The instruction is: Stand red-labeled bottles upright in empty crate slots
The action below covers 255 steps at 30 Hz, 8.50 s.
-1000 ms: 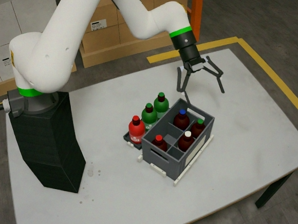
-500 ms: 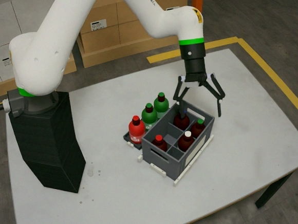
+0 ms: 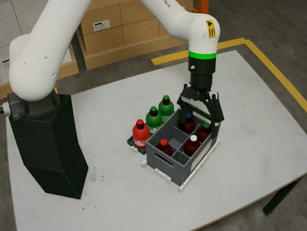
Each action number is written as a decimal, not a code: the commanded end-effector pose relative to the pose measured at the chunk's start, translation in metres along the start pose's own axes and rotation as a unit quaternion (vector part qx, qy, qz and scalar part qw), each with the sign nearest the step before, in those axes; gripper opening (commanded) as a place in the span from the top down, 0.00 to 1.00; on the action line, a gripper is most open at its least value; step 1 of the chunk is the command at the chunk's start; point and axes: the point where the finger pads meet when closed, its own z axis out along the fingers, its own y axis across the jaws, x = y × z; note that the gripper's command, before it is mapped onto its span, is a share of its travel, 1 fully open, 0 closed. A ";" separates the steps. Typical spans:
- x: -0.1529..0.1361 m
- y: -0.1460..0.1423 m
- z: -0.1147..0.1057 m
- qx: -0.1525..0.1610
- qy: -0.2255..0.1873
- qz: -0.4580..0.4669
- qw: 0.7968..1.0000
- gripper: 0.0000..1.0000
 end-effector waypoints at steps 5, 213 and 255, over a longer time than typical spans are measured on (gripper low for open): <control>0.008 0.009 0.006 -0.078 -0.031 0.129 0.988 0.00; 0.075 0.243 0.006 -0.179 -0.084 0.308 0.930 0.56; 0.074 0.243 0.006 -0.179 -0.084 0.308 0.930 0.56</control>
